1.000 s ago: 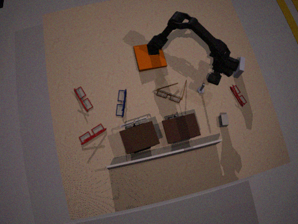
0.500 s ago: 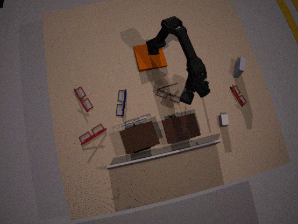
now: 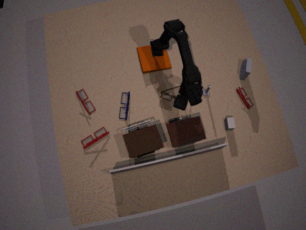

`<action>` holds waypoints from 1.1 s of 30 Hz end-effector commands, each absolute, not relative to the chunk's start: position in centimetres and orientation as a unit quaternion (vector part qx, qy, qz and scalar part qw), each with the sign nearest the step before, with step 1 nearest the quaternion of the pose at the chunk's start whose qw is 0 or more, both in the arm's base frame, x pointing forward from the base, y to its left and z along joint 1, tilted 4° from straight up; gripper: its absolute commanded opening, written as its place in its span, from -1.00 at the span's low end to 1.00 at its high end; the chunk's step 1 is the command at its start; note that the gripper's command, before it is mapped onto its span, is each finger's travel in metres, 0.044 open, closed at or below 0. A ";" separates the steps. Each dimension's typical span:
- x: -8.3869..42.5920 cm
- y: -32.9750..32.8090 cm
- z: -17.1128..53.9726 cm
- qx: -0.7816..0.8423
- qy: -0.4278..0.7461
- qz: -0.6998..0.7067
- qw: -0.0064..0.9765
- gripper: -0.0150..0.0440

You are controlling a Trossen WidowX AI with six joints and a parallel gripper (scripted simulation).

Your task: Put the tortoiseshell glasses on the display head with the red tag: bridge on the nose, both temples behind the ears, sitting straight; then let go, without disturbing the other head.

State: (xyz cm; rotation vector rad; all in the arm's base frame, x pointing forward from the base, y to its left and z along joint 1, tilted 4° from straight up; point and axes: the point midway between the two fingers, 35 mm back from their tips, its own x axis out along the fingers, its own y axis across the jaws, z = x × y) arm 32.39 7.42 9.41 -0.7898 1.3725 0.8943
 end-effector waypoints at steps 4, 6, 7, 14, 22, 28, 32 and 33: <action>32.2 7.2 9.3 -0.346 0.598 0.390 0.610 -0.08; 32.2 7.2 9.3 -0.346 0.598 0.390 0.610 -0.08; 32.2 7.2 9.3 -0.346 0.598 0.390 0.610 -0.08; 32.3 7.2 8.4 -0.346 0.598 0.390 0.610 -0.08; 32.5 7.3 7.1 -0.346 0.598 0.390 0.610 -0.08; 32.5 7.3 6.1 -0.346 0.598 0.390 0.610 -0.08; 32.6 7.3 5.5 -0.346 0.598 0.390 0.610 -0.08; 32.6 7.3 5.3 -0.346 0.598 0.390 0.610 -0.08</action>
